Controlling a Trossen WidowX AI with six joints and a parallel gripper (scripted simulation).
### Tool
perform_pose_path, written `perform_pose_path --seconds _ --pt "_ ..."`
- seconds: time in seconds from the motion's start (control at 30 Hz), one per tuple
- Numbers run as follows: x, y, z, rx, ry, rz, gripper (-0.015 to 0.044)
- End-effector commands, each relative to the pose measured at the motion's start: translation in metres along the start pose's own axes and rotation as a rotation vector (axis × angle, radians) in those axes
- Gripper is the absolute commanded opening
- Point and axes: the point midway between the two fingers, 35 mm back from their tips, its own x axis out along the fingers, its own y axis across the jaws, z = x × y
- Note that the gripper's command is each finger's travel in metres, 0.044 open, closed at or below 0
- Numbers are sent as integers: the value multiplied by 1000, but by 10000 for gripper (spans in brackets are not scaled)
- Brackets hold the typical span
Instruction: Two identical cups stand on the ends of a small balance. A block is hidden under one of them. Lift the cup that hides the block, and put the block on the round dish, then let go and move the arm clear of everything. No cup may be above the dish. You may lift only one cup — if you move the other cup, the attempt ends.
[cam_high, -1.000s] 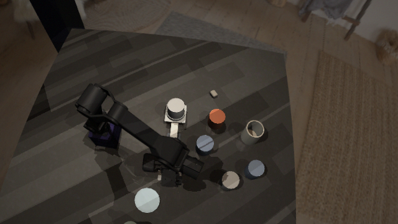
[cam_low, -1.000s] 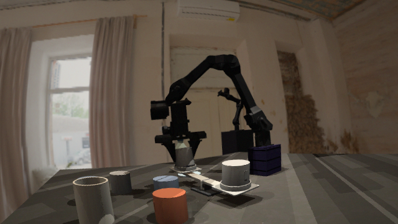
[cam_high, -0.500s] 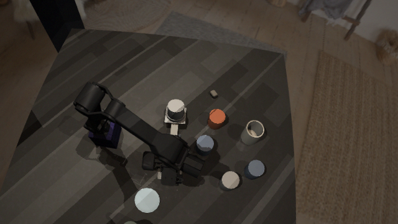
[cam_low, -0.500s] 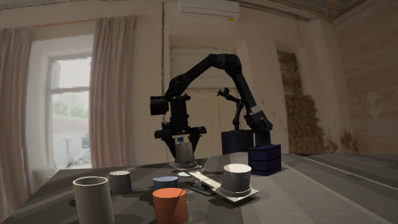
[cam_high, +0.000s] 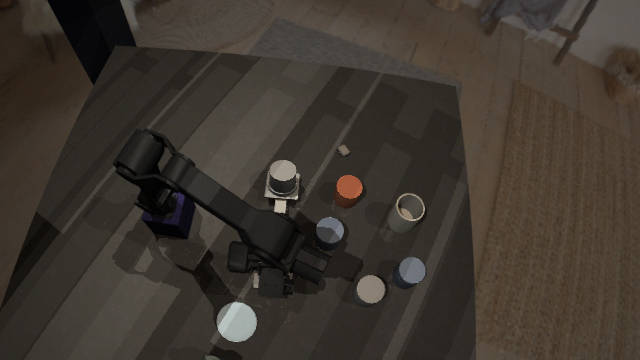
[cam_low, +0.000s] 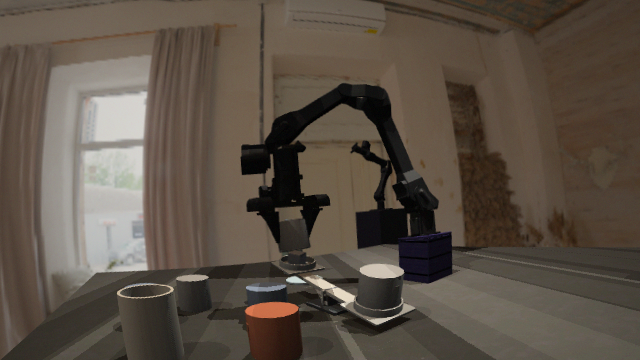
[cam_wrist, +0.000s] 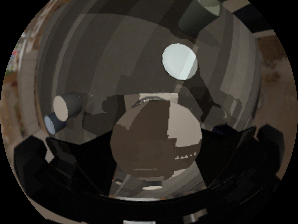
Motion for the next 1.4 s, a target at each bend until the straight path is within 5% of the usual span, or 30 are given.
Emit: perform_pose_path --seconds 0.0,1.37 --pt "-12 2 2 4 -13 20 0" --pt "-42 -6 -2 0 0 0 0"
